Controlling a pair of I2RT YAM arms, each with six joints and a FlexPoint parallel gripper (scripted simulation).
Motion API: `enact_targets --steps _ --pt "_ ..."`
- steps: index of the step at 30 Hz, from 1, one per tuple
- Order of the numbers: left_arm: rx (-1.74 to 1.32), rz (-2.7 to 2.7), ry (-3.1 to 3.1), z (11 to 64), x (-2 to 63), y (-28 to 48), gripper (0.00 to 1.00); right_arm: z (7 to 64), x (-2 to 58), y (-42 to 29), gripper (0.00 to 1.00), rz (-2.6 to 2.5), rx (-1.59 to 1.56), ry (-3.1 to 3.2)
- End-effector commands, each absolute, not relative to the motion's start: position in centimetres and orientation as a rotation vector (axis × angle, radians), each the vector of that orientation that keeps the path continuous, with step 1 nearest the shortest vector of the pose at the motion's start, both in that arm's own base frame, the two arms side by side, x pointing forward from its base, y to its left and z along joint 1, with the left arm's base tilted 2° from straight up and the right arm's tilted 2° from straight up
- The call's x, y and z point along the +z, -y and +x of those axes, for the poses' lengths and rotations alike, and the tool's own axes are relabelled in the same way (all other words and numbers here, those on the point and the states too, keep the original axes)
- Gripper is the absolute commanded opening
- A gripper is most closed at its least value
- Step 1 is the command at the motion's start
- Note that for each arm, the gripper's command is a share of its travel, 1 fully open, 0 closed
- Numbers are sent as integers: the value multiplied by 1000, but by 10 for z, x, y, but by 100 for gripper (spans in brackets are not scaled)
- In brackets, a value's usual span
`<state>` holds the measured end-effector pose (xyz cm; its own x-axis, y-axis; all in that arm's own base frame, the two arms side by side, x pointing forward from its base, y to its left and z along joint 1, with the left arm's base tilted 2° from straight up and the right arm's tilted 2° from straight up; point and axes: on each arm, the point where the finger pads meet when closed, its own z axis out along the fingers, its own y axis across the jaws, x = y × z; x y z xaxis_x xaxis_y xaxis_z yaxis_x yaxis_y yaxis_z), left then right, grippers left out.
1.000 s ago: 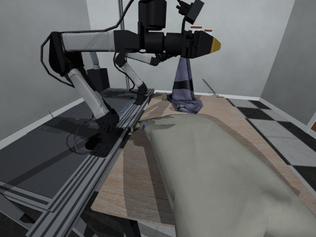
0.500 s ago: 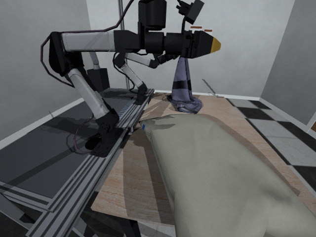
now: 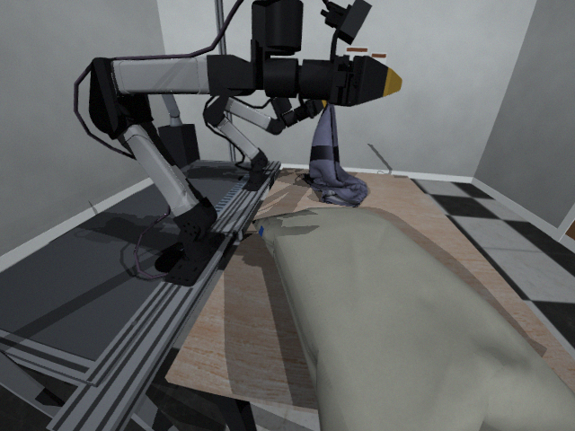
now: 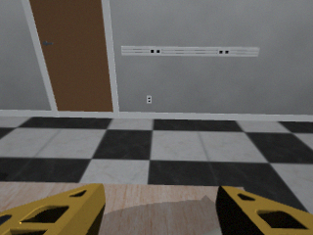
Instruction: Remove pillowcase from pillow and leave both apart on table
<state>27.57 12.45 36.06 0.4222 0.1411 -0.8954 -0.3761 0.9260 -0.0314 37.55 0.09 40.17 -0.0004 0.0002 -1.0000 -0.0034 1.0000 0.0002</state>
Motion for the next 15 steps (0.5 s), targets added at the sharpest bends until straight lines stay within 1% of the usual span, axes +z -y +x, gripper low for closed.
enact_targets --steps 1,10,12,15 --pt "346 -254 -1043 262 360 -126 0 367 415 -3 60 -16 7 -1535" --pt "354 -260 -1052 257 345 -126 0 367 415 -3 60 -16 7 -1535" --pt "352 -264 -1117 261 330 -127 0 367 415 -3 60 -16 7 -1535" --pt "349 -258 -1131 263 334 -126 0 367 415 -3 60 -16 7 -1535"
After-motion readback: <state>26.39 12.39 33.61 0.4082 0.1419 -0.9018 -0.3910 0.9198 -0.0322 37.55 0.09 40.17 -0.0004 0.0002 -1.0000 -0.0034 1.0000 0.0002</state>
